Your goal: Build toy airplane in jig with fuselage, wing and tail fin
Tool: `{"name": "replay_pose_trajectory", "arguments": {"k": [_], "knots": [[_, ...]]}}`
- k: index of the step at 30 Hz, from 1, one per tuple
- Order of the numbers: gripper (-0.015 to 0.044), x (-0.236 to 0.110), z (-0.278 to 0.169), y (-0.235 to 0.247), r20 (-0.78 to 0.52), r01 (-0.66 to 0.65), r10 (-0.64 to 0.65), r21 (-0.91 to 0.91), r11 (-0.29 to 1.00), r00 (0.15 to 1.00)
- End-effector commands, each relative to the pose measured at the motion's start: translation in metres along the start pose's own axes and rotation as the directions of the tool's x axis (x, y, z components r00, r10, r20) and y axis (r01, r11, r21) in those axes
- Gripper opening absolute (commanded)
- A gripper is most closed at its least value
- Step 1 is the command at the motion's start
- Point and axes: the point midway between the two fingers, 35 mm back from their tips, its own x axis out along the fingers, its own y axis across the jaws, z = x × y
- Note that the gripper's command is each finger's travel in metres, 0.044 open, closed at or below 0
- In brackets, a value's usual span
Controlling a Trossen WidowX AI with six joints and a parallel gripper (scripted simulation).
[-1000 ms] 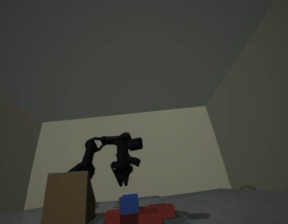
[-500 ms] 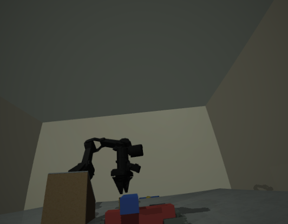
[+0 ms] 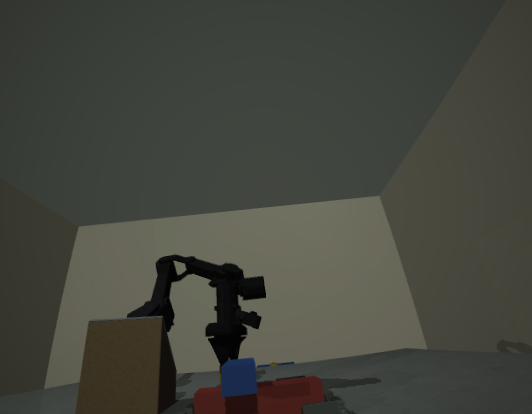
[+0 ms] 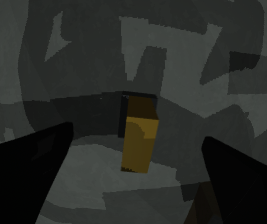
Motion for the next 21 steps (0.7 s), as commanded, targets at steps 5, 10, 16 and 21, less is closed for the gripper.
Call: {"name": "replay_pose_trajectory", "arguments": {"k": [5, 10, 16, 21], "knots": [[0.044, 0.015, -0.002, 0.0, -0.006, -0.004, 0.004, 0.007, 1.0, 1.0], [0.044, 0.022, -0.003, 0.001, -0.007, -0.007, 0.007, 0.007, 1.0, 1.0], [0.044, 0.03, -0.004, 0.001, -0.007, -0.01, 0.01, 0.006, 1.0, 1.0], [0.0335, 0.031, -0.004, 0.001, -0.007, -0.01, 0.01, 0.006, 1.0, 1.0]]}}
